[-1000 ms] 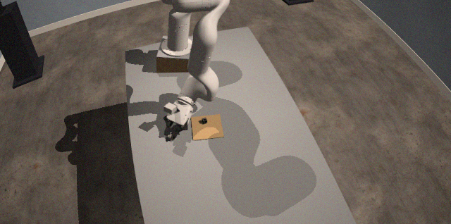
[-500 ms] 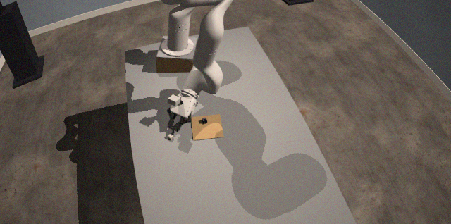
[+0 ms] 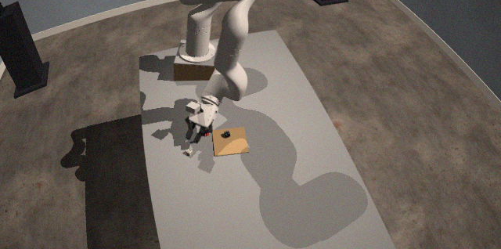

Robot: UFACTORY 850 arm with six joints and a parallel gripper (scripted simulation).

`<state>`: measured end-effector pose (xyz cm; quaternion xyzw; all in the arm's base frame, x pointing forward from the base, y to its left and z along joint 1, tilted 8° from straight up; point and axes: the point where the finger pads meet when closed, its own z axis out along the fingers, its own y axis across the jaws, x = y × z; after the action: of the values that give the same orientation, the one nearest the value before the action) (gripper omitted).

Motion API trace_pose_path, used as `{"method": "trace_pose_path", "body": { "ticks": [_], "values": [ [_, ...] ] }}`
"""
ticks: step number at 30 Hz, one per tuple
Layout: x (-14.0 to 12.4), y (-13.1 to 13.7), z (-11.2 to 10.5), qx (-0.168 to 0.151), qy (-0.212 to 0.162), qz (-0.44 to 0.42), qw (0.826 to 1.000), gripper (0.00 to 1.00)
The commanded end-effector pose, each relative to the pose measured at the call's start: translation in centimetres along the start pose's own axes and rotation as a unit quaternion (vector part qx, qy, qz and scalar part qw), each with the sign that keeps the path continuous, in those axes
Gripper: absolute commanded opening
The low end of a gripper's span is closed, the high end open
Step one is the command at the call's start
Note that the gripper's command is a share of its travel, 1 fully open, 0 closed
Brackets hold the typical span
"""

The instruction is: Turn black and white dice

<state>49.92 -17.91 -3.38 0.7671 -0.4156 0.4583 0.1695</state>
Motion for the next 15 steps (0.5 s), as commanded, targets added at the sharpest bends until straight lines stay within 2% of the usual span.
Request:
{"method": "trace_pose_path", "body": {
  "ticks": [1,7,15],
  "values": [
    [1.7,-0.1,-0.8,0.000,0.001,0.000,1.000,0.36],
    [3.5,-0.1,-1.8,0.000,0.001,0.000,1.000,0.36],
    [3.9,-0.1,-2.0,0.000,0.000,0.000,1.000,0.36]
  ]
}}
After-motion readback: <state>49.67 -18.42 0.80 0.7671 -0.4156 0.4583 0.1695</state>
